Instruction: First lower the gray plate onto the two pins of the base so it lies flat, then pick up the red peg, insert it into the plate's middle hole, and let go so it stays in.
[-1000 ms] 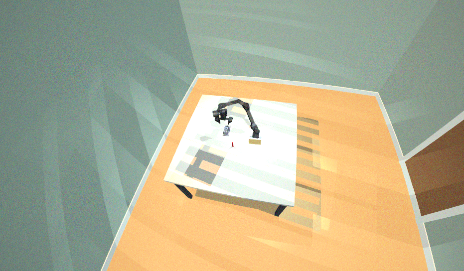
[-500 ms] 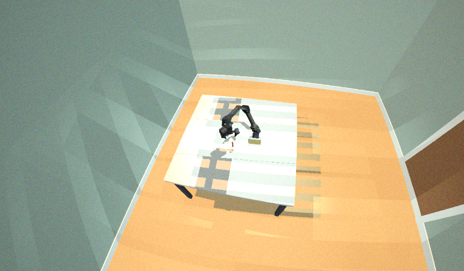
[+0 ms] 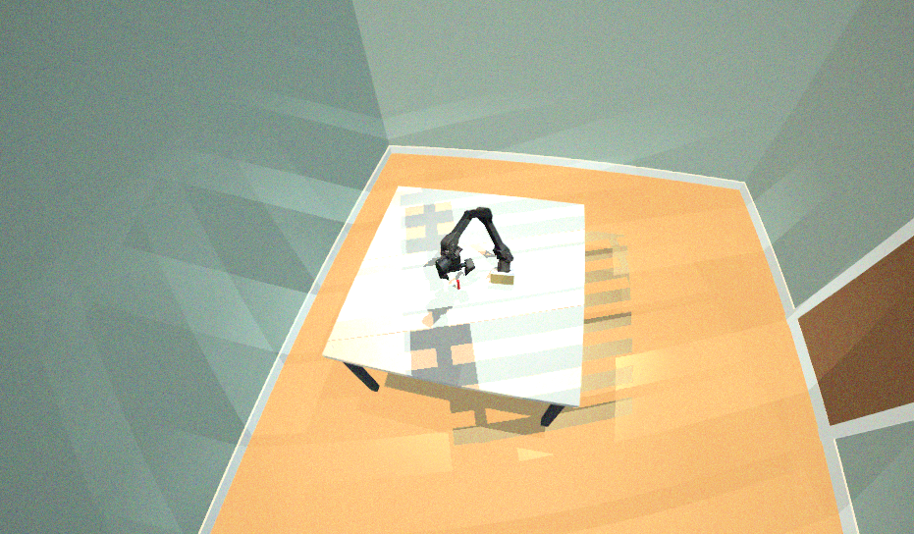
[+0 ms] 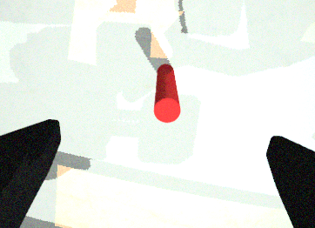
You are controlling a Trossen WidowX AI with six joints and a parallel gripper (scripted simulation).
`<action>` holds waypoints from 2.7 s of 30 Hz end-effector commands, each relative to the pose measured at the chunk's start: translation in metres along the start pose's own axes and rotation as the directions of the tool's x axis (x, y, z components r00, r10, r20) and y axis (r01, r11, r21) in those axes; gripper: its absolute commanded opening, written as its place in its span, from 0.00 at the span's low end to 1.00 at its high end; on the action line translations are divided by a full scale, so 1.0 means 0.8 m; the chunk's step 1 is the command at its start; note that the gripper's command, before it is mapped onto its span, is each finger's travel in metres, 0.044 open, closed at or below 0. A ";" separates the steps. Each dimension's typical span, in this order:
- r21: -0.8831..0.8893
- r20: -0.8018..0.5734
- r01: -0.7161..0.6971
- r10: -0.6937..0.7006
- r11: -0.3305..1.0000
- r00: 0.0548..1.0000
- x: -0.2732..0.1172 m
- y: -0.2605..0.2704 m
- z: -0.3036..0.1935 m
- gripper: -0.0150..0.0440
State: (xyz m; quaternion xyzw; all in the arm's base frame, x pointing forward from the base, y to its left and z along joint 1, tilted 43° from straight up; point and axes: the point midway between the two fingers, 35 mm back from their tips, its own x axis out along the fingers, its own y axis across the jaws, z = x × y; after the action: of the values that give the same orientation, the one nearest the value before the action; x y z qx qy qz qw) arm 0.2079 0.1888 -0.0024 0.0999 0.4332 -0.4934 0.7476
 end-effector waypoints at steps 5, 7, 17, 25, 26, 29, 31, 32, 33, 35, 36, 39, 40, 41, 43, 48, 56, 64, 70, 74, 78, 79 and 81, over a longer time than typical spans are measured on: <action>-0.004 0.005 0.004 -0.004 1.000 1.000 0.019 -0.001 0.001 1.00; -0.004 0.005 0.004 -0.004 1.000 1.000 0.023 0.000 0.001 1.00; -0.003 0.005 0.004 -0.004 1.000 1.000 0.044 0.001 0.000 1.00; -0.003 0.006 0.004 -0.004 1.000 1.000 0.060 0.001 0.000 1.00; -0.003 0.006 0.004 -0.004 1.000 1.000 0.062 0.001 0.000 1.00; -0.003 0.006 0.004 -0.004 1.000 1.000 0.068 0.000 0.000 1.00; -0.003 0.006 0.004 -0.004 1.000 1.000 0.072 0.000 0.000 1.00; -0.003 0.006 0.004 -0.004 1.000 1.000 0.074 0.000 0.000 1.00; -0.003 0.006 0.004 -0.004 1.000 1.000 0.076 0.000 0.000 1.00; -0.003 0.007 0.004 -0.004 1.000 1.000 0.080 -0.001 0.000 1.00; -0.003 0.007 0.004 -0.004 1.000 1.000 0.082 -0.001 0.000 1.00; -0.003 0.007 0.004 -0.004 1.000 1.000 0.085 -0.001 0.000 1.00; -0.003 0.007 0.004 -0.004 1.000 1.000 0.085 -0.001 0.000 0.96; -0.003 0.007 0.004 -0.004 1.000 1.000 0.085 -0.001 0.000 0.91; -0.003 0.007 0.004 -0.004 1.000 1.000 0.085 -0.001 0.000 0.82; -0.003 0.007 0.004 -0.004 1.000 1.000 0.085 -0.001 0.000 0.60; -0.003 0.007 0.004 -0.004 1.000 1.000 0.085 -0.001 0.000 0.28; -0.003 0.007 0.004 -0.004 1.000 1.000 0.085 -0.001 0.000 0.25; -0.003 0.005 0.004 -0.004 1.000 1.000 0.069 0.002 -0.001 0.25; -0.003 0.005 0.003 -0.003 1.000 1.000 0.053 0.004 -0.001 0.25; -0.004 0.004 0.003 -0.003 1.000 1.000 0.037 0.007 -0.001 0.25; -0.004 0.004 0.003 -0.003 1.000 1.000 0.033 0.007 -0.001 0.25; -0.004 0.003 0.003 -0.003 1.000 1.000 0.025 0.008 -0.001 0.25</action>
State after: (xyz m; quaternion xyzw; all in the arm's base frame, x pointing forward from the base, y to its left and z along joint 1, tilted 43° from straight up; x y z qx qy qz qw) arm 0.2166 0.1716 -0.0268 0.0949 0.4321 -0.4933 0.7490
